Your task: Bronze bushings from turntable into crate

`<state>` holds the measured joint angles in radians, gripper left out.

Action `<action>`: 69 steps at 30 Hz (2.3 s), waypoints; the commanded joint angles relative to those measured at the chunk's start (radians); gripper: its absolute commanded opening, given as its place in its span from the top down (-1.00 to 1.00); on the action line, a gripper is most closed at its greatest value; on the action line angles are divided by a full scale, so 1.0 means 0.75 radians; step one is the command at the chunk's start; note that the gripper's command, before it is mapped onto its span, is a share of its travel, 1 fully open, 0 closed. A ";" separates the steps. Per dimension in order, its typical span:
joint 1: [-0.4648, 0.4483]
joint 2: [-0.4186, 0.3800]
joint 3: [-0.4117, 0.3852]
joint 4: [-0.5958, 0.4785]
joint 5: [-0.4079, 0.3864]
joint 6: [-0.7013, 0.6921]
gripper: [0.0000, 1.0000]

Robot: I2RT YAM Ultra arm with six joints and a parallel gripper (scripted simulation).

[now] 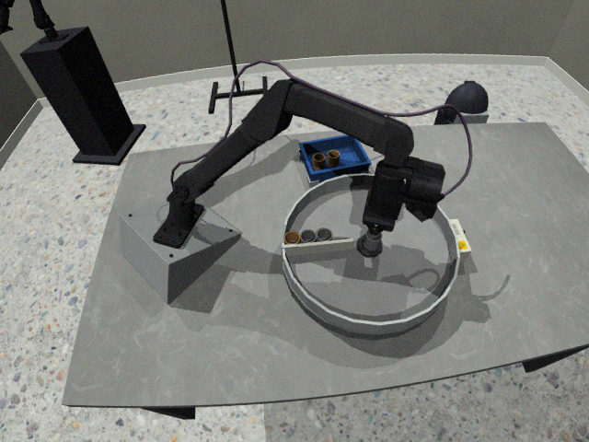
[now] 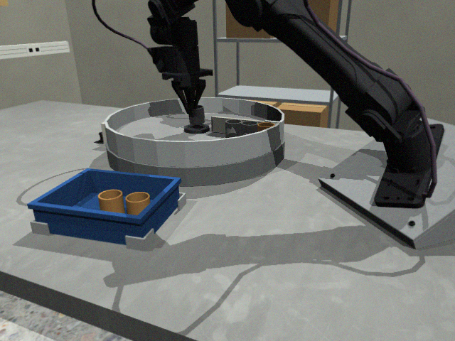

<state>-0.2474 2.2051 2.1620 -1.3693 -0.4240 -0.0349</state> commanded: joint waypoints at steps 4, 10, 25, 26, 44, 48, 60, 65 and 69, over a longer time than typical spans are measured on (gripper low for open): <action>-0.008 -0.060 -0.025 0.023 0.011 0.014 1.00; -0.007 -0.076 -0.054 0.039 0.013 0.023 1.00; -0.007 -0.081 -0.027 0.037 0.012 0.020 1.00; -0.007 -0.081 -0.027 0.037 0.012 0.020 1.00; -0.007 -0.081 -0.027 0.037 0.012 0.020 1.00; -0.007 -0.081 -0.027 0.038 0.012 0.020 1.00; 0.000 -0.081 -0.032 0.052 0.012 0.023 1.00; 0.002 -0.079 -0.073 0.059 0.013 0.026 1.00; 0.001 -0.080 -0.069 0.067 0.014 0.027 1.00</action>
<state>-0.2348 2.1857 2.1155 -1.3392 -0.4225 -0.0208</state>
